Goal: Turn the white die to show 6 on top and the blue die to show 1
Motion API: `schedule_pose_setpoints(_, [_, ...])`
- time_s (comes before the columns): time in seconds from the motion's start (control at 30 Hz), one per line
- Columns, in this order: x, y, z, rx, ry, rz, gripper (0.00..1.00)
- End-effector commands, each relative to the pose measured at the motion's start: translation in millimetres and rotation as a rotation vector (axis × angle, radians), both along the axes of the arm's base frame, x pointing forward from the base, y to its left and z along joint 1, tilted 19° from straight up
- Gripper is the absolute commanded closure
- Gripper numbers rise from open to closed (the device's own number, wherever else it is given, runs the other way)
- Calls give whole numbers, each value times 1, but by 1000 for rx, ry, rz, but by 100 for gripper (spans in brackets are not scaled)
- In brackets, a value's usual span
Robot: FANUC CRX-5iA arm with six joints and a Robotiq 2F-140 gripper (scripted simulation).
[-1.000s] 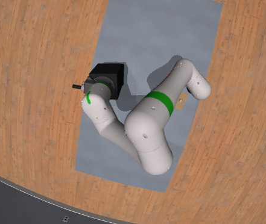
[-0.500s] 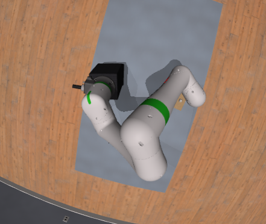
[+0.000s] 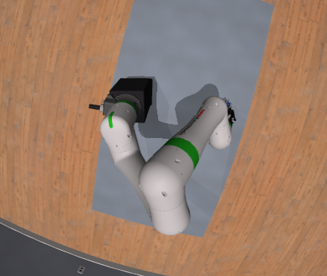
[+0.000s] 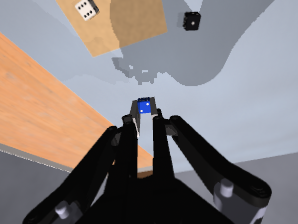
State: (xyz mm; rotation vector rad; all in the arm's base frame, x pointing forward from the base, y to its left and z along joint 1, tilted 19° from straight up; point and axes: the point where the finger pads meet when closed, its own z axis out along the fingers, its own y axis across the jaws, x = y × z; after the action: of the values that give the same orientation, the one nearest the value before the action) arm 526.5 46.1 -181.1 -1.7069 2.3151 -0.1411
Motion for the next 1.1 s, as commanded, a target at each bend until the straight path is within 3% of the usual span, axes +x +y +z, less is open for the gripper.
schedule_pose_setpoints(0.0, [-3, -1, -3, 159, 50, 51, 91])
schedule_pose_setpoints(0.43, [-3, -2, -2, 213, 30, 63, 91])
schedule_pose_setpoints(1.07, [-3, -6, -2, 460, -52, 113, 91])
